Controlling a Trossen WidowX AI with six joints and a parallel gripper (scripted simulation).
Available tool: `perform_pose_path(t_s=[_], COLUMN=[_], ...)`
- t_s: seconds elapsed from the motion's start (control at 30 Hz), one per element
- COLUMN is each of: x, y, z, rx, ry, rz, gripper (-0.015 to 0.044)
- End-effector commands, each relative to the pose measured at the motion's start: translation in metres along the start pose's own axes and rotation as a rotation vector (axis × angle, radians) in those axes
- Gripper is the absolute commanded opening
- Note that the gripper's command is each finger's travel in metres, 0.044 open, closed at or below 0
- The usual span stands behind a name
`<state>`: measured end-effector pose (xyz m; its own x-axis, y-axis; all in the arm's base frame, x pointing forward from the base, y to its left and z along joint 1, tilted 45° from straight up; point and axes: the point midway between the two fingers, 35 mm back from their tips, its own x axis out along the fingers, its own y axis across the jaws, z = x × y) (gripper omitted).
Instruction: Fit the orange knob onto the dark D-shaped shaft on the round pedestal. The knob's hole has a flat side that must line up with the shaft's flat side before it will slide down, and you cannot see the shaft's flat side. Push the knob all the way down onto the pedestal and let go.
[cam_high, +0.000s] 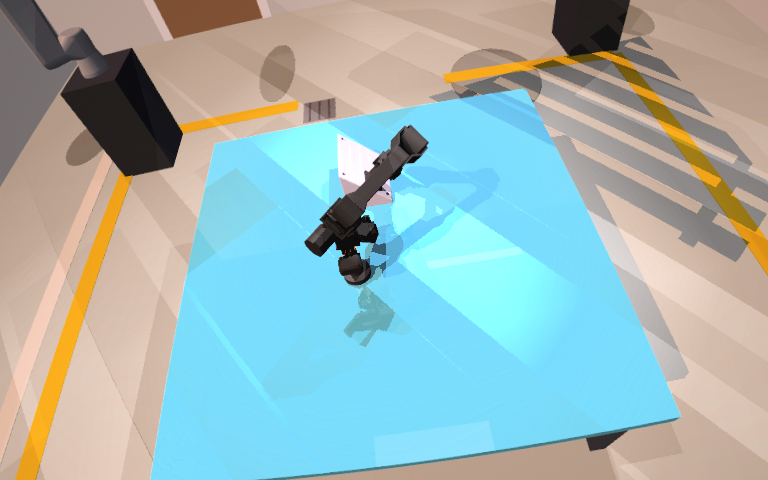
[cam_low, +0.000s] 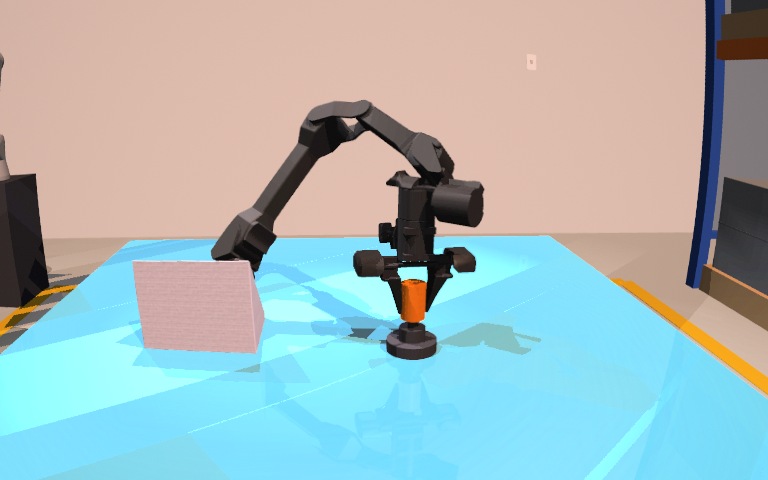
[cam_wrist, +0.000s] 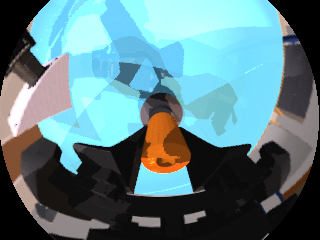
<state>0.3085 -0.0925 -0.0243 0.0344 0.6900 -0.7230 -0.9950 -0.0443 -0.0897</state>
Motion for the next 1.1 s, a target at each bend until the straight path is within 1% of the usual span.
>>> perform_pose_path(t_s=[0.0, 0.1, 0.57, 1.07], x=[0.0, 0.0, 0.001, 0.013], y=[0.0, 0.0, -0.001, 0.001], z=[0.0, 0.0, -0.001, -0.001], rx=[0.028, 0.052, -0.009, 0.088], ry=[0.0, 0.0, 0.0, -0.001], rz=[-0.003, -0.003, -0.003, -0.003], gripper=[0.0, 0.0, 0.0, 0.0])
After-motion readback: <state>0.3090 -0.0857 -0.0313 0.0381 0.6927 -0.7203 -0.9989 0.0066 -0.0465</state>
